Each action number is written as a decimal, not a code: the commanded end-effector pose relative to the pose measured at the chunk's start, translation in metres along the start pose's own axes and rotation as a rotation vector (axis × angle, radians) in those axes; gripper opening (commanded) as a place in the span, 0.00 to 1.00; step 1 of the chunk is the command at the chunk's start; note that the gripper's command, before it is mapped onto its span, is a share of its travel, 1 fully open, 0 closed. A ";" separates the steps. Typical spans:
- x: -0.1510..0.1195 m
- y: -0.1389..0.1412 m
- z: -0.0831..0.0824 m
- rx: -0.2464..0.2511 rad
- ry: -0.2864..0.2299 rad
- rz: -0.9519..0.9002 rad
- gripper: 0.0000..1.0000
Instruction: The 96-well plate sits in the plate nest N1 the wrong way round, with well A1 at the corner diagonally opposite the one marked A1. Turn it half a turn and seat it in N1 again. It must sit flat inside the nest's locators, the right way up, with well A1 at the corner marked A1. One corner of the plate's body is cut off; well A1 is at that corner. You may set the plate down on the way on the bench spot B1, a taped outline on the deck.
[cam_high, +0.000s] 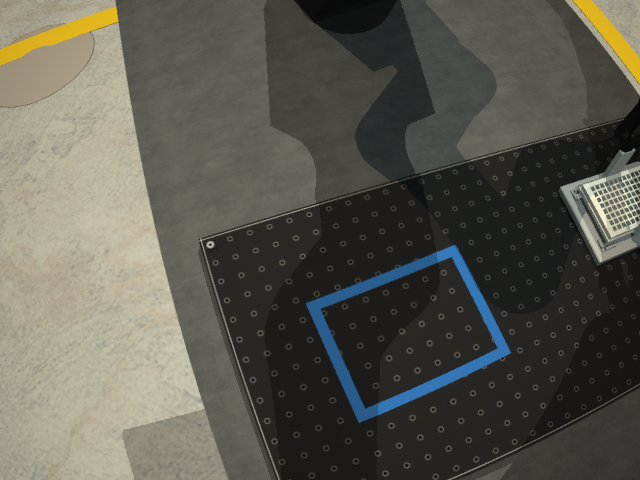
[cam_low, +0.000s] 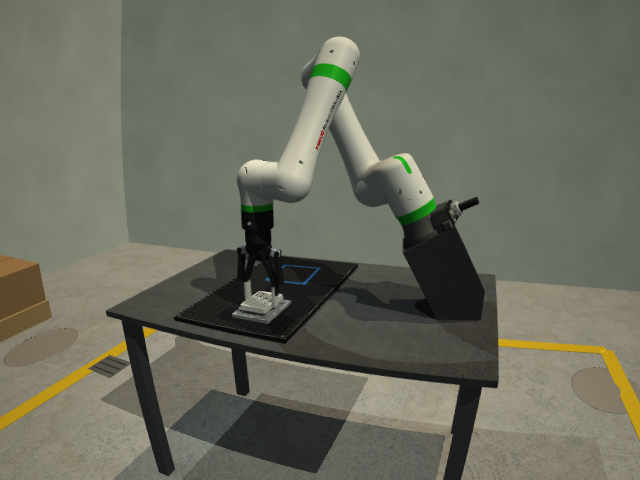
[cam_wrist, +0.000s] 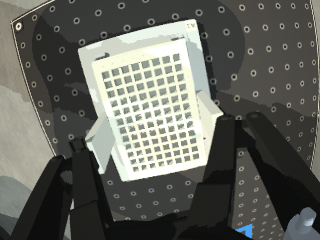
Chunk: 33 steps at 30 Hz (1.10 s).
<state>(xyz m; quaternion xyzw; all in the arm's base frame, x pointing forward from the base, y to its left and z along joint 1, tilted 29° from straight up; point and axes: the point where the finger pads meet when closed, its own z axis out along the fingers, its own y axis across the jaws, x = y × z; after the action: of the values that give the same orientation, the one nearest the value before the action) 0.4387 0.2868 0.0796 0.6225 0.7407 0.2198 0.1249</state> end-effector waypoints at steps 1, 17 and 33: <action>0.000 0.000 0.001 0.000 0.000 0.000 0.00; 0.000 0.000 0.003 0.000 0.000 0.000 0.00; 0.000 0.000 0.005 0.000 0.000 0.000 0.00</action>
<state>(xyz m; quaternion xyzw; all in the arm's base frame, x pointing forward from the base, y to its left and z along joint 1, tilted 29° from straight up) 0.4409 0.2876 0.0754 0.6225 0.7407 0.2198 0.1249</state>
